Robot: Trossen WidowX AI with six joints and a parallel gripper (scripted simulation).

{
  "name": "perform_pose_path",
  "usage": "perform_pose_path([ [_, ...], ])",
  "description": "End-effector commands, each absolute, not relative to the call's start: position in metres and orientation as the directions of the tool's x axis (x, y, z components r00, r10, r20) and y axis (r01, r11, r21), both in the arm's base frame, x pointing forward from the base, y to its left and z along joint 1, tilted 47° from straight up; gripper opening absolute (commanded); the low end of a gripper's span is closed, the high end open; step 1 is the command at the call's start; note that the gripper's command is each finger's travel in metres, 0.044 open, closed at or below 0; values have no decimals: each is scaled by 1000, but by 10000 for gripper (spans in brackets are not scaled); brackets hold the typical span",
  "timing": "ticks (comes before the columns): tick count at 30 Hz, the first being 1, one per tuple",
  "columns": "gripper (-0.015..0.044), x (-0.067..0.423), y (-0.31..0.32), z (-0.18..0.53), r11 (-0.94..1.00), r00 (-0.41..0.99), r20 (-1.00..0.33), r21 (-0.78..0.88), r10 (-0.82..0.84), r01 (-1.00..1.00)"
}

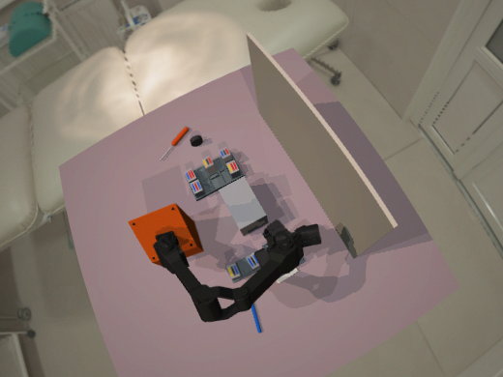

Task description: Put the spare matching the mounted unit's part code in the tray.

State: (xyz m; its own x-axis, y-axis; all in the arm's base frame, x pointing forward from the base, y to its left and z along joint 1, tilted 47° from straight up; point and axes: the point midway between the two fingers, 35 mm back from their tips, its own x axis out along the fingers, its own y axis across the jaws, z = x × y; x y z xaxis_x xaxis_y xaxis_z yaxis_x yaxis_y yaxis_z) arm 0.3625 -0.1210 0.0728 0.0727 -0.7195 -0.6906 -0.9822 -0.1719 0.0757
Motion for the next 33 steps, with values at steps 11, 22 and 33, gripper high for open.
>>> perform_pose_path([
  [11,131,362,-125,69,-172,73,-689,76,-721,-982],
  [22,420,362,-125,69,-172,73,-689,76,-721,-982],
  [33,440,353,-48,142,-177,73,-689,82,-721,-981],
])
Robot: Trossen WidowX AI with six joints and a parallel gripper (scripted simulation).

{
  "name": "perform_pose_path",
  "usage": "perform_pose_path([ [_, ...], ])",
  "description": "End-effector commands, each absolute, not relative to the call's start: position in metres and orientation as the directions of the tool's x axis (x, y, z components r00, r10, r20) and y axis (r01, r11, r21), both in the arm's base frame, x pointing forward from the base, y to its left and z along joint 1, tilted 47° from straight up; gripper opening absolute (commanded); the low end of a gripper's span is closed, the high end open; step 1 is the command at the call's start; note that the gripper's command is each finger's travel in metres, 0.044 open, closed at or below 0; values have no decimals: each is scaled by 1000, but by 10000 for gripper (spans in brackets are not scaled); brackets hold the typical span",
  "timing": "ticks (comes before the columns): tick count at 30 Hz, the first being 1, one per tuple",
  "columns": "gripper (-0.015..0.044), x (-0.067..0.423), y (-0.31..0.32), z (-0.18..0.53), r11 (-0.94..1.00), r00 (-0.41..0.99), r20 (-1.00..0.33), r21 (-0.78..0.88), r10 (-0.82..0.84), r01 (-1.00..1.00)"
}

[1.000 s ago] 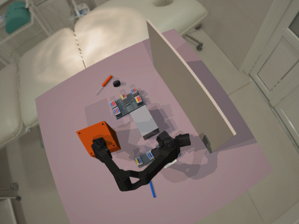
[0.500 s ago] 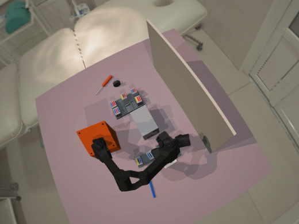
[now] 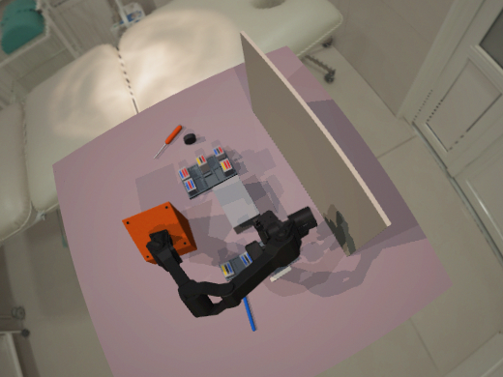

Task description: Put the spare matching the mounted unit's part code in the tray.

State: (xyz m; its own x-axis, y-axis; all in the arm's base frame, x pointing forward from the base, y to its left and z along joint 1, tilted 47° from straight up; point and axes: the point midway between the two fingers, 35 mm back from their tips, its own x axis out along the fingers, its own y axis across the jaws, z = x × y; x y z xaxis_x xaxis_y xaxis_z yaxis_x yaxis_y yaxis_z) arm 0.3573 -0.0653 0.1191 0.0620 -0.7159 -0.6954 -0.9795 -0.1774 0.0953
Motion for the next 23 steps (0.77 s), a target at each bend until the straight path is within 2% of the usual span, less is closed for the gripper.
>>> perform_pose_path([
  [1,440,353,-48,142,-177,73,-689,82,-721,-981],
  [23,440,356,-48,138,-191,86,-693,76,-716,-979],
])
